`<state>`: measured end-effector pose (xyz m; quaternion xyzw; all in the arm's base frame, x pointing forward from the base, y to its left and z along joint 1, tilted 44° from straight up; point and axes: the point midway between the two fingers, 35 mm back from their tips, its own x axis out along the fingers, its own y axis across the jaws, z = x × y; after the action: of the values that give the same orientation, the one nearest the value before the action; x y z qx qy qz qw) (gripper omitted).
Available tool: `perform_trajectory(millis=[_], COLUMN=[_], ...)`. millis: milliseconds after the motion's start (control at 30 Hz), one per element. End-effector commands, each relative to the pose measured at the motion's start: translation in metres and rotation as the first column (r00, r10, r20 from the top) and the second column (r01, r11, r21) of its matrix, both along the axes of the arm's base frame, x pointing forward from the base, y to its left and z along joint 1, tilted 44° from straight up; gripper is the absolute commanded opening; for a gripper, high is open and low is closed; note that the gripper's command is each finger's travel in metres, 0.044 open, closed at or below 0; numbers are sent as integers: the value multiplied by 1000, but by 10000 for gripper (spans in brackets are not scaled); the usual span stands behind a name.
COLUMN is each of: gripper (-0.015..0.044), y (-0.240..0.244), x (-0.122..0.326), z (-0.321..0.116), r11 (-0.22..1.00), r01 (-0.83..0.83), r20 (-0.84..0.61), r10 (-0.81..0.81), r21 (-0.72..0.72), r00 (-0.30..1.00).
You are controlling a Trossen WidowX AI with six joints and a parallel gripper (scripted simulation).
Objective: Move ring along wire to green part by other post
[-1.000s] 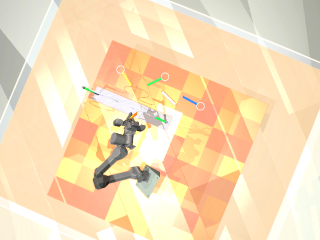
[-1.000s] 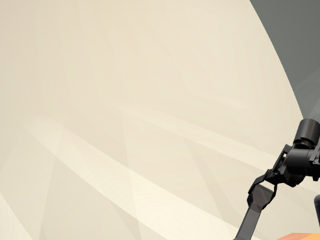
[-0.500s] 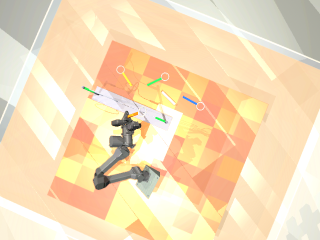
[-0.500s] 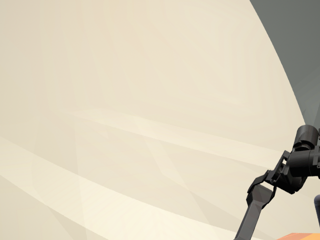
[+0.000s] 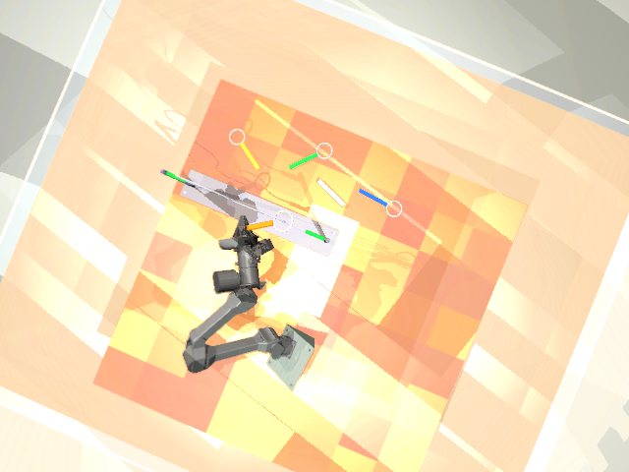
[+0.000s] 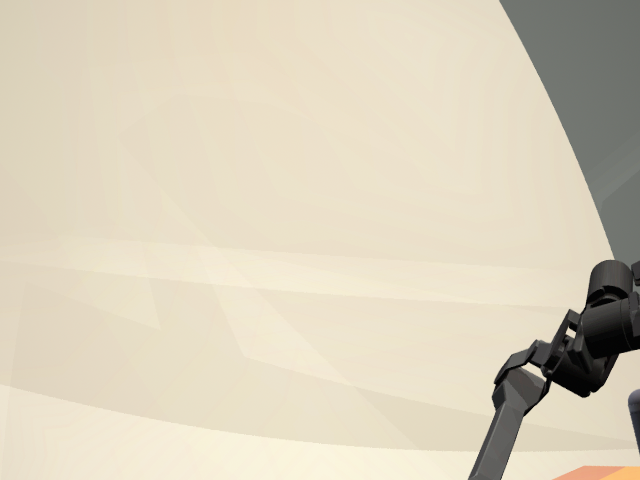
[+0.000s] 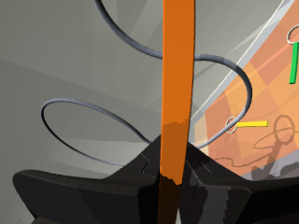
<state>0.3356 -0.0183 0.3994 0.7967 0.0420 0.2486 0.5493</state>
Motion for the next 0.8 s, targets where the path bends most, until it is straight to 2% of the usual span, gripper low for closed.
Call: perform_trajectory(millis=[0, 767], gripper=[-150, -150], y=[-3, -24], x=[0, -4], z=[6, 31], r11=[995, 834], r01=[-6, -53], r20=[8, 57], r10=[6, 26], r21=[99, 550], r00=[1000, 998])
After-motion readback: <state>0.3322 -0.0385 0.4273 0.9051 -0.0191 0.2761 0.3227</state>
